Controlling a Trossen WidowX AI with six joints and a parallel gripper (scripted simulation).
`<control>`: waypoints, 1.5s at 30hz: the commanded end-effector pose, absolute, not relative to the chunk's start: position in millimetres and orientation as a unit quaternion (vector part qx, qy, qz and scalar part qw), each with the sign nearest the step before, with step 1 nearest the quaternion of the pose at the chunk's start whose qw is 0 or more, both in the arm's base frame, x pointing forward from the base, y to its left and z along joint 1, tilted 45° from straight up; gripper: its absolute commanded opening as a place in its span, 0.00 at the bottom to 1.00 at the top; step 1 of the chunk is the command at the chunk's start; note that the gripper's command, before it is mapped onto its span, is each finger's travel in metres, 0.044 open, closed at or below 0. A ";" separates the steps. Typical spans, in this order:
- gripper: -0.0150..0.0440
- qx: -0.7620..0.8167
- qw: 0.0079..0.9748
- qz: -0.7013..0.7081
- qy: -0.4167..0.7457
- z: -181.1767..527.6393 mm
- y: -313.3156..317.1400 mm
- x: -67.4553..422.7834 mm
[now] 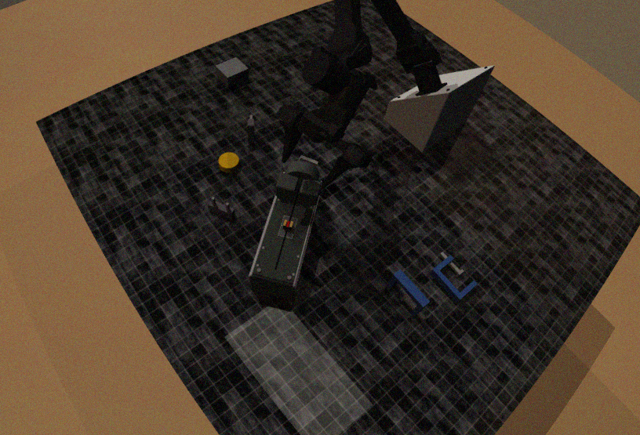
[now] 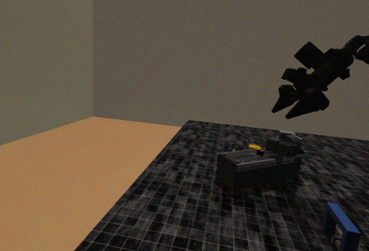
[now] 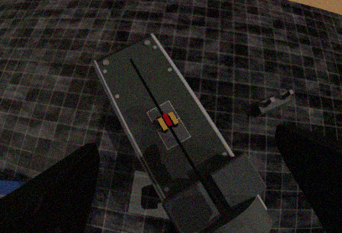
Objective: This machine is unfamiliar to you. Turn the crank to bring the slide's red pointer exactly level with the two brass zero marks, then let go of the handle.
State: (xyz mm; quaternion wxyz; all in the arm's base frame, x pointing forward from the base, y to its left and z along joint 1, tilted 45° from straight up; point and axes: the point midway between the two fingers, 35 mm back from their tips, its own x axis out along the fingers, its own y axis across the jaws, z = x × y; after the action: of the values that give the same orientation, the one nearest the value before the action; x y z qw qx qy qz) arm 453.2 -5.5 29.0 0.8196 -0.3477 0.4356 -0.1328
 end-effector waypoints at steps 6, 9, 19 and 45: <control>1.00 -0.369 0.800 -0.073 0.467 53.6 -31.3 426.7; 1.00 -0.377 0.794 -0.047 0.474 62.5 -39.1 414.9; 1.00 -0.400 0.778 0.040 0.483 87.7 -58.3 369.8; 1.00 -0.407 0.773 0.060 0.483 22.0 -131.5 344.9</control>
State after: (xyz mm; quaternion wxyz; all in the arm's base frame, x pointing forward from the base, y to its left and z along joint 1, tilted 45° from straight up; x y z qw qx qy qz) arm 346.8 -126.6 27.5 0.7730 -0.4041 0.4857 0.0574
